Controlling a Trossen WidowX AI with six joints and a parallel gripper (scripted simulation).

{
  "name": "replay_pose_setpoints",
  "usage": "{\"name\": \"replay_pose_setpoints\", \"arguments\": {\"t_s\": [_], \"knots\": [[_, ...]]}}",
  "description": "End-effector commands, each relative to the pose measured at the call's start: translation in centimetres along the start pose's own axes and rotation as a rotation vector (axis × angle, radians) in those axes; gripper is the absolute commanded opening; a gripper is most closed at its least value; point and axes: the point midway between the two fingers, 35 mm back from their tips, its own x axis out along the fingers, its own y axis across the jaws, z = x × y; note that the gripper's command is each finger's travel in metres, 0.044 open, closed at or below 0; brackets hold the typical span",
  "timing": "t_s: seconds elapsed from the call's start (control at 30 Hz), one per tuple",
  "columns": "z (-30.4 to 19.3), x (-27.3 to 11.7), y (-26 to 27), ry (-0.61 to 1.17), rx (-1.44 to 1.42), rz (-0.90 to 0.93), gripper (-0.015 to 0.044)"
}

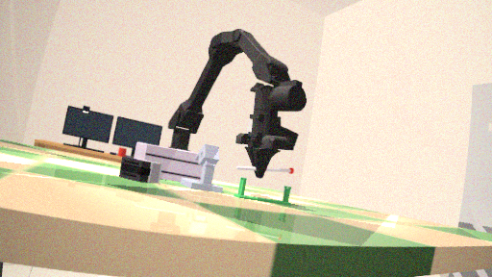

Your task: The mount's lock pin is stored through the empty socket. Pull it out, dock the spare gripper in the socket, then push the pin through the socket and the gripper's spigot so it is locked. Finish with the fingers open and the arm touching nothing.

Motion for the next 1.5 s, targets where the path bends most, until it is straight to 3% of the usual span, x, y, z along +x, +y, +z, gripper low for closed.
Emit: {"name": "replay_pose_setpoints", "arguments": {"t_s": [0.0, 1.47], "knots": [[-0.2, 1.0, 0.1, 0.005, -0.003, 0.015, 0.0000], [-0.5, 3.4, 0.1, -0.004, -0.005, -0.020, 0.0000]]}}
